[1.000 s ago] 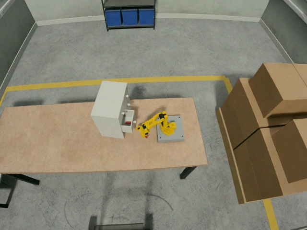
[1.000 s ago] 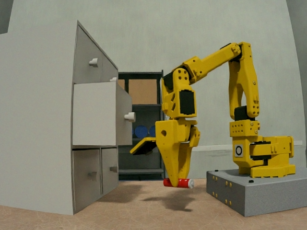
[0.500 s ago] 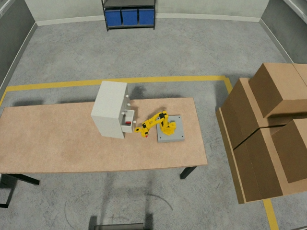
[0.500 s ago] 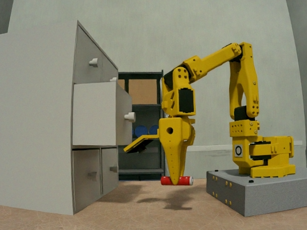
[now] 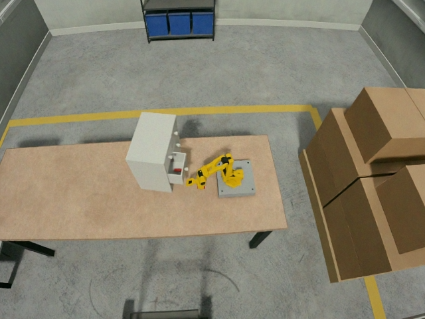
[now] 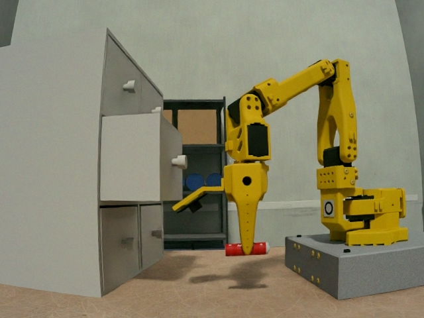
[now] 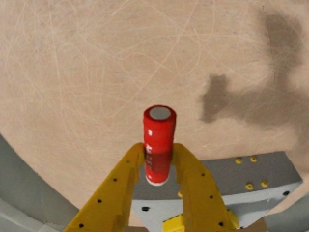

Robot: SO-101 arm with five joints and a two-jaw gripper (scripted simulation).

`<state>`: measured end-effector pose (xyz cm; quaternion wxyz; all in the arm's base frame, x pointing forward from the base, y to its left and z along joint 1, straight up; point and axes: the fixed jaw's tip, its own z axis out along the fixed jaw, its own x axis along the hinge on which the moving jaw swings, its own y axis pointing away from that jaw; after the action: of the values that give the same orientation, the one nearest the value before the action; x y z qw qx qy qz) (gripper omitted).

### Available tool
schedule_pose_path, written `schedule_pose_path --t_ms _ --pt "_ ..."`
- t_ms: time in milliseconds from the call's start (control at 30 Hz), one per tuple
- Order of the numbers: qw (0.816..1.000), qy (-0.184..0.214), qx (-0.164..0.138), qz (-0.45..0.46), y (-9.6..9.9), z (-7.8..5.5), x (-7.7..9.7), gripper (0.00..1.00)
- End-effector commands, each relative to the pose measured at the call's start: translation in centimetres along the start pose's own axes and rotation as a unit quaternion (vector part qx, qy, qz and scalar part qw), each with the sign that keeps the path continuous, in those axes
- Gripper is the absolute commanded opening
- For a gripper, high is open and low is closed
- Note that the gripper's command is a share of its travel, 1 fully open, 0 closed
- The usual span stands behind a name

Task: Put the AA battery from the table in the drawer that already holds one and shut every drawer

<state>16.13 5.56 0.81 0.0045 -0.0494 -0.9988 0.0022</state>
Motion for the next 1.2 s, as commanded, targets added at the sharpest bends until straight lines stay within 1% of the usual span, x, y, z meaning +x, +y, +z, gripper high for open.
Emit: schedule_pose_path --t_ms 0,233,467,1167 --pt "1.0 -0.004 -0.002 -0.019 -0.23 -0.13 0.07 0.0" --pt "0.995 -0.004 -0.002 -0.098 -0.52 -0.12 0.29 0.0" --pt "0.984 -0.004 -0.002 -0.176 -0.83 -0.11 0.52 0.0" --pt "0.985 -0.004 -0.002 -0.172 -0.98 -0.12 0.56 0.0"
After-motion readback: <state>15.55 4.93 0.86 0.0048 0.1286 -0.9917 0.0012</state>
